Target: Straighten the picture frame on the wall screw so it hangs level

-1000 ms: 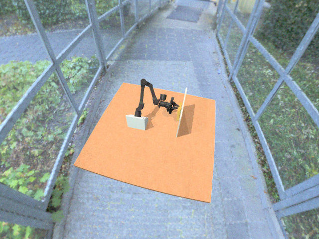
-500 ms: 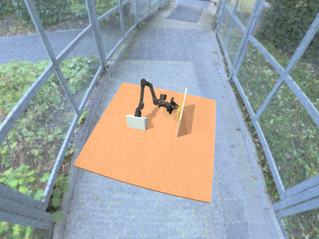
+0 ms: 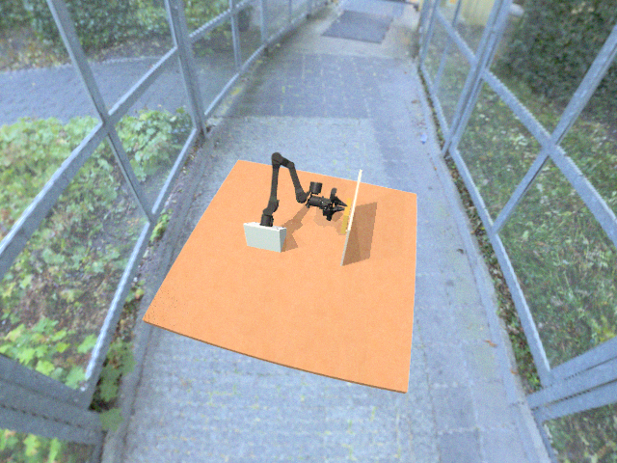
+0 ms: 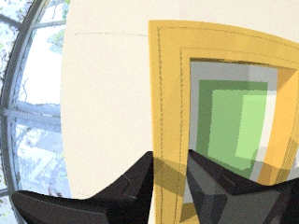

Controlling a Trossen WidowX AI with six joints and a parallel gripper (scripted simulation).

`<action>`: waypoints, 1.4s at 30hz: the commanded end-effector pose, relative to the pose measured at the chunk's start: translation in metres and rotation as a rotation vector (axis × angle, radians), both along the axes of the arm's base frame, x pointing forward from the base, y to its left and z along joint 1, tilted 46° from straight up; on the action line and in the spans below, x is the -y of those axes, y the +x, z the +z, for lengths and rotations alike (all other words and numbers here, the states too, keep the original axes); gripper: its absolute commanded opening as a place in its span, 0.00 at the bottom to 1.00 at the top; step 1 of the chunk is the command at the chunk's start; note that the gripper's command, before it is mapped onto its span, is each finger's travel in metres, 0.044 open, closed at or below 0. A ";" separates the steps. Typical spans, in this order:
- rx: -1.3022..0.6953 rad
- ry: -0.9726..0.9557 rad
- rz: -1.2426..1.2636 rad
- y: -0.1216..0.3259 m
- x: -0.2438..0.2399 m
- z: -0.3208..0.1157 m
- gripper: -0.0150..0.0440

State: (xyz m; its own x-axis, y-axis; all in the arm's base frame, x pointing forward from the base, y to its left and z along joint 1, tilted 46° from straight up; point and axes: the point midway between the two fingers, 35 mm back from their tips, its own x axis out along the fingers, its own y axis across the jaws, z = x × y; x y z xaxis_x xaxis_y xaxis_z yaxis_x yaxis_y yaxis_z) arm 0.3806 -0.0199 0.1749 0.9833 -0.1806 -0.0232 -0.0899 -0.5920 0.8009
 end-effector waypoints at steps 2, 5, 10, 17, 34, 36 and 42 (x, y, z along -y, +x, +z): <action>0.008 -0.004 -0.007 0.000 0.003 0.005 0.25; 0.008 -0.004 -0.007 0.000 0.004 0.006 0.25; 0.008 -0.004 -0.007 -0.001 0.005 0.007 0.25; 0.008 -0.004 -0.007 -0.001 0.006 0.009 0.25; 0.008 -0.004 -0.007 -0.001 0.009 0.012 0.25; 0.008 -0.004 -0.007 -0.001 0.009 0.012 0.25; 0.008 -0.004 -0.007 -0.001 0.009 0.013 0.25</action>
